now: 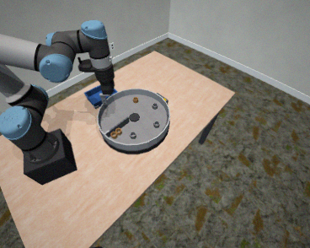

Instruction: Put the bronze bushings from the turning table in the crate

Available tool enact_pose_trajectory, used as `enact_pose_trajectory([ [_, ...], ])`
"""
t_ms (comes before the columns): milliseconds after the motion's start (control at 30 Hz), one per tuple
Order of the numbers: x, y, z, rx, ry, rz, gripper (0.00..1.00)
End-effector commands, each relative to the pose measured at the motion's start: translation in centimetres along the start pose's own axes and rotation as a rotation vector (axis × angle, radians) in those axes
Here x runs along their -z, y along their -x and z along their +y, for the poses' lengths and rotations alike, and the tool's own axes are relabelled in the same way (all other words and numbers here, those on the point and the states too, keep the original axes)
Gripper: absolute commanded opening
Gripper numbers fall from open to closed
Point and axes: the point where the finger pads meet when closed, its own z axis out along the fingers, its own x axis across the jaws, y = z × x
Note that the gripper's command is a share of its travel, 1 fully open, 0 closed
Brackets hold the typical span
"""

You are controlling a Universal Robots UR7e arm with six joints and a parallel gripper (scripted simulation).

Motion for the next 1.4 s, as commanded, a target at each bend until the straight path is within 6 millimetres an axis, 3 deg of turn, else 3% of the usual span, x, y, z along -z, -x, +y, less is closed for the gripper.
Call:
enact_pose_trajectory([
  [0,-0.1,0.2,0.1,0.001,0.003,0.003,1.00],
  [100,-0.1,0.2,0.1,0.001,0.003,0.003,1.00],
  [267,-3.1,4.5,0.4,0.001,0.003,0.002,1.00],
  [667,-3.1,4.5,0.4,0.001,0.003,0.002,1.00],
  [833,-6.1,8.8,0.7,0.000,0.002,0.001,1.00],
  [1367,-6.1,8.7,0.6,-0.001,0.001,0.000,1.00],
])
